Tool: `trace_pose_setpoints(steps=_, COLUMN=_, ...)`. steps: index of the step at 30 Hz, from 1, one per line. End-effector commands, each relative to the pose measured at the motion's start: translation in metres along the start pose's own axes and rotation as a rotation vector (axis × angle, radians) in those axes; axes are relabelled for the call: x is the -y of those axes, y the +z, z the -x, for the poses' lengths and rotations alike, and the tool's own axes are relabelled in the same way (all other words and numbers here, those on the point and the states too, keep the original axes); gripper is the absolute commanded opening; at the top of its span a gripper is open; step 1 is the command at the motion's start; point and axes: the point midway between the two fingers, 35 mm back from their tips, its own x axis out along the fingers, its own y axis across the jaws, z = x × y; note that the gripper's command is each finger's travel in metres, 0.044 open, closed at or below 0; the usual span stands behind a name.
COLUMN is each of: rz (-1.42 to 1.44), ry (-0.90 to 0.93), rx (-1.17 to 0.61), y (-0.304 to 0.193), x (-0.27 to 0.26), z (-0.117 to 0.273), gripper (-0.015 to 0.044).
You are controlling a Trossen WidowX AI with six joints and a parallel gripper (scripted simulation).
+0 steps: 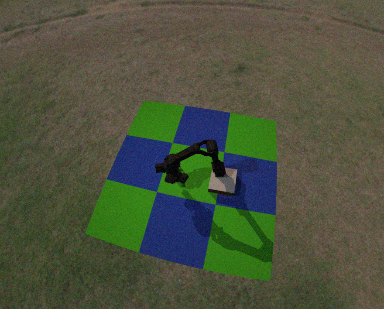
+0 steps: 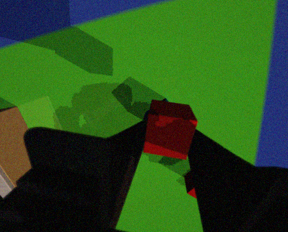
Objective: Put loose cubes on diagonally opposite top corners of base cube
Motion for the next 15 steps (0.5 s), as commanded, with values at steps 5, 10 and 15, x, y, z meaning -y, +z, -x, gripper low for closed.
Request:
trace_pose_setpoints(steps=5, rz=-0.004, ry=0.001, rx=-0.007, y=-0.001, x=-0.001, z=-0.020, gripper=0.0105)
trace_pose_setpoints(steps=10, rz=-0.004, ry=0.001, rx=-0.007, y=-0.002, x=-0.001, z=-0.024, gripper=0.0105)
trace_pose_setpoints(steps=15, rz=-0.004, ry=0.001, rx=-0.007, y=-0.002, x=-0.001, z=-0.024, gripper=0.0105)
